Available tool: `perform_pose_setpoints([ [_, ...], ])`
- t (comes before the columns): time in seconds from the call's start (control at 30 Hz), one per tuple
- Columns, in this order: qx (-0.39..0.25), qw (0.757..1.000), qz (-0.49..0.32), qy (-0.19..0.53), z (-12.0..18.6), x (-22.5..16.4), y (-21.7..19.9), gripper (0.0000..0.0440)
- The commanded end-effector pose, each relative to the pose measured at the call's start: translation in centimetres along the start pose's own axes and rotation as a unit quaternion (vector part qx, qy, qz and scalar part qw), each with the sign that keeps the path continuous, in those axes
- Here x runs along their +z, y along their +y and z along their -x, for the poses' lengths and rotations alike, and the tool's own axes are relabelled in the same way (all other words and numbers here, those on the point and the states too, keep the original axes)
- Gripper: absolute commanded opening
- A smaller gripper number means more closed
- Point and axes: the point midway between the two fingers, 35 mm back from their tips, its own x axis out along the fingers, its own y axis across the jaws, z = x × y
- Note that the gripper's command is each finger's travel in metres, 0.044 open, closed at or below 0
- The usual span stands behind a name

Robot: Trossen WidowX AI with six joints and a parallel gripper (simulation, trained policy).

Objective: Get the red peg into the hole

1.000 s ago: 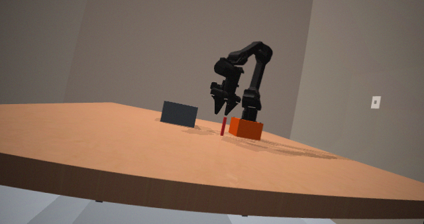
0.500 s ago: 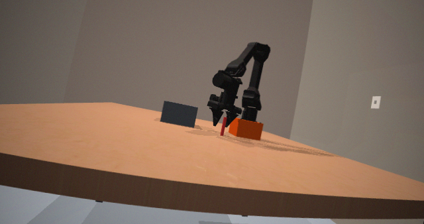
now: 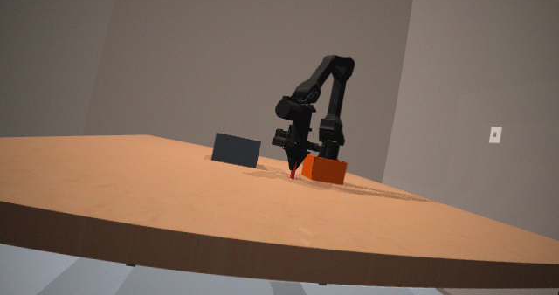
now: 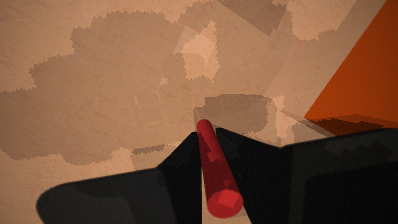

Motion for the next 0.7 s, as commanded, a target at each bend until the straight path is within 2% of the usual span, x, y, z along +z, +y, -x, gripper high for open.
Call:
perform_pose_setpoints([
  [0.0,0.008,1.000,0.005,-0.003,0.6,0.4,0.6,0.0000],
  [0.67,0.053,0.992,0.070,-0.093,8.2,5.0,3.6,0.0000],
])
